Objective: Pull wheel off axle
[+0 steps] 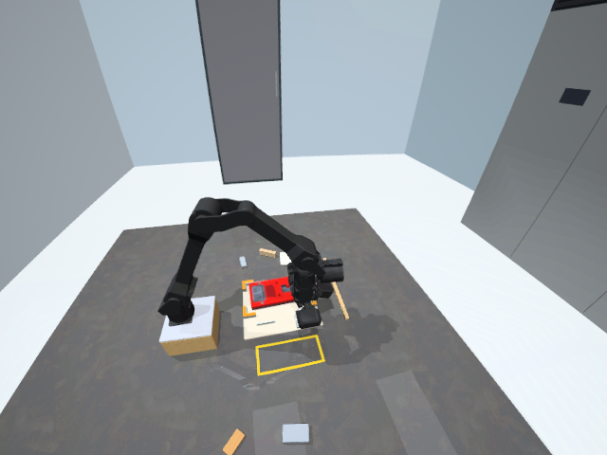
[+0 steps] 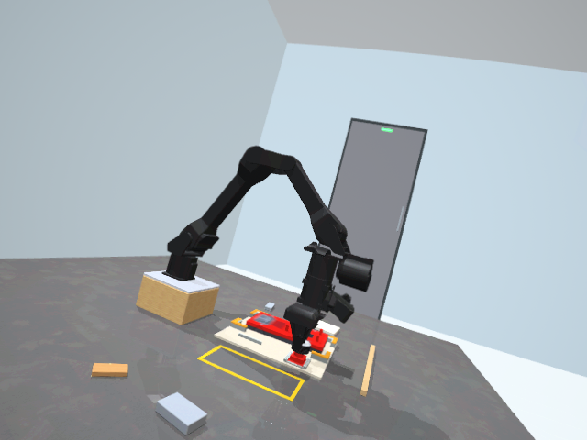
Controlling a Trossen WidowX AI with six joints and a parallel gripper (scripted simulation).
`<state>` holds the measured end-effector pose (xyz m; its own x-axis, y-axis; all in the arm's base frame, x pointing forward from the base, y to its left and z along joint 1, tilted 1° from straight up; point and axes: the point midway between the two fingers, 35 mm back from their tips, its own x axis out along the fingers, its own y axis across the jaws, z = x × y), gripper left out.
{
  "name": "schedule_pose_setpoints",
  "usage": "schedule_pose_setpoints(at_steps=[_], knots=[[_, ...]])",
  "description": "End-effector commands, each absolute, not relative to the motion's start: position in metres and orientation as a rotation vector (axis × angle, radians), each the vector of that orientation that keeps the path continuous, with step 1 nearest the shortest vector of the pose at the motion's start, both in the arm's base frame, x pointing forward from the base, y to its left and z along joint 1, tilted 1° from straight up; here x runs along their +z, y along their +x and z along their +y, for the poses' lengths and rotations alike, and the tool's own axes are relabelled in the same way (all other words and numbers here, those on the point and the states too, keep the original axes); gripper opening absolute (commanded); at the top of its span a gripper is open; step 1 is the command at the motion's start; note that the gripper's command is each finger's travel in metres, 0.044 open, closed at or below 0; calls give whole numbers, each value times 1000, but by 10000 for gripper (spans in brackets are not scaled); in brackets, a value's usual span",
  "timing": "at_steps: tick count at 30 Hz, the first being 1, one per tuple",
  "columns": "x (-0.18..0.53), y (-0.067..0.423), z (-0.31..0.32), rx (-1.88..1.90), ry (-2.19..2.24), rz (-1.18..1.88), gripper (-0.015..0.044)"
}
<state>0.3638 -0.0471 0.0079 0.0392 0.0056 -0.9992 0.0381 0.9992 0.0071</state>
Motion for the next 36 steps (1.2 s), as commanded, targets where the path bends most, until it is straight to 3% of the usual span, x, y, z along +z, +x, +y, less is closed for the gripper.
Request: schedule_pose_setpoints(at_steps=[1, 7, 13, 36], knots=[[9, 364, -47, -25, 35, 1531, 182], [9, 364, -47, -25, 35, 1531, 142], [10, 364, -47, -25, 35, 1530, 0], [18, 364, -47, -25, 35, 1528, 0]])
